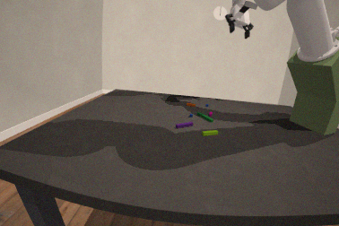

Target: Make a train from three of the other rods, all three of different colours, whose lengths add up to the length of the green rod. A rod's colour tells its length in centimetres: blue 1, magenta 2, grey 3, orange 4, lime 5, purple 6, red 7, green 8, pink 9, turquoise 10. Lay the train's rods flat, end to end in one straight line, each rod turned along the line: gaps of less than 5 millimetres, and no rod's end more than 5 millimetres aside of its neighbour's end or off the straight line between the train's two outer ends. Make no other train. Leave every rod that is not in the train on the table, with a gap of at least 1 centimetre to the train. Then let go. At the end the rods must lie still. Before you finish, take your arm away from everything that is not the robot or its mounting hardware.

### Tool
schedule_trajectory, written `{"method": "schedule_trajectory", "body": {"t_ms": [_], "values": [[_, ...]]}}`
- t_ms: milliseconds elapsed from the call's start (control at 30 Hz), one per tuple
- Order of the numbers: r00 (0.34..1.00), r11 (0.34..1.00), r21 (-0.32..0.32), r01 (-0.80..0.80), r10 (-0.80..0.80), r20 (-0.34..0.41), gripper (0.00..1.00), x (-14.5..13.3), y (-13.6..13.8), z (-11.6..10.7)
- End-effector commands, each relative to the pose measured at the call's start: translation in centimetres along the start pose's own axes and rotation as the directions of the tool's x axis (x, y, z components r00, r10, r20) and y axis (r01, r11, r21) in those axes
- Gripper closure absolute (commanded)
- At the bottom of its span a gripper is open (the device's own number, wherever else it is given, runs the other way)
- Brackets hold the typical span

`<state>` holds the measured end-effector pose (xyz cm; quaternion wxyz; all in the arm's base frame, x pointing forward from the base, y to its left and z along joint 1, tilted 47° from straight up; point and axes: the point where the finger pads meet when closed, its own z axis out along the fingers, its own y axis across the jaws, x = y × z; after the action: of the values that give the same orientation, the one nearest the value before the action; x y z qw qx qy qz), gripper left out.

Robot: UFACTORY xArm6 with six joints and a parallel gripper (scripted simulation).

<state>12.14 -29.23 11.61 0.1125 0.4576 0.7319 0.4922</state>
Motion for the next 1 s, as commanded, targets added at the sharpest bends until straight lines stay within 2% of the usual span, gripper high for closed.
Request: {"method": "schedule_trajectory", "body": {"t_ms": [0, 633, 967], "values": [[1.0, 1.0, 0.002, 0.001, -0.001, 0.003, 0.0, 0.0, 0.0, -0.1], [1.0, 1.0, 0.001, -0.005, 0.005, 0.005, 0.0, -0.2, 0.1, 0.1], [0.98, 0.982, -0.031, -0.184, 0.186, 0.071, 0.0, -4.7, 3.9, 5.2]]}}
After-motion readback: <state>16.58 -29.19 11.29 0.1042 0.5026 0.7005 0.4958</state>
